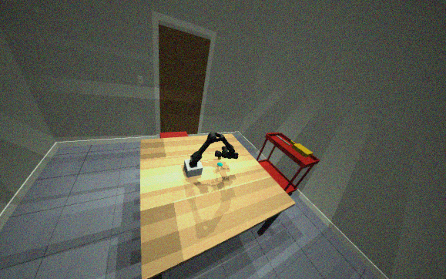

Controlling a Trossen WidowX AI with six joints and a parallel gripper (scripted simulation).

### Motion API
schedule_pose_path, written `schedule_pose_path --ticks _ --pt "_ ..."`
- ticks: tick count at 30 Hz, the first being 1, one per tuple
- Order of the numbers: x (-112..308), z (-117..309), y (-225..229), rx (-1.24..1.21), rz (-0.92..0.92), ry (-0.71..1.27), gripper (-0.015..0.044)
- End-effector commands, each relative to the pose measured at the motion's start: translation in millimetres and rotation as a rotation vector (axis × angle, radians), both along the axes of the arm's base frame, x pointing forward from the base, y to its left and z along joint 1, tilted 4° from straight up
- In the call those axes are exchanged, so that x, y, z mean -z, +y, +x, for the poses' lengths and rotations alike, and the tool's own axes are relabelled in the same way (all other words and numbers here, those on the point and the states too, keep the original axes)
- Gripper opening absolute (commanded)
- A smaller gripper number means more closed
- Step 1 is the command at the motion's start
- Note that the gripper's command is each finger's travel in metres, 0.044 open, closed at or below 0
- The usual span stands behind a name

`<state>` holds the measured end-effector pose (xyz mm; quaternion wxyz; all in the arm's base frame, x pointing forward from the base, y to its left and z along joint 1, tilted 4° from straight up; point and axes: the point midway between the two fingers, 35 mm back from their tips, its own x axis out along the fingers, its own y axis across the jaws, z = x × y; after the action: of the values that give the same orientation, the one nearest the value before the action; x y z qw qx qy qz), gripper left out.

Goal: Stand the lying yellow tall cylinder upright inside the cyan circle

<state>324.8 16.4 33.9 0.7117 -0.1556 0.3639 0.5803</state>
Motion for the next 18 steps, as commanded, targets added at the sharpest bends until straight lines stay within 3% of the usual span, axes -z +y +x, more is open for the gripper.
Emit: schedule_pose_path --ticks 1,18 --pt "0.4 -1.2 0.2 0.002 0.028 -0.013 0.0105" --pt "-2.2 -0.9 -3.4 0.029 0.135 -0.079 0.0105"
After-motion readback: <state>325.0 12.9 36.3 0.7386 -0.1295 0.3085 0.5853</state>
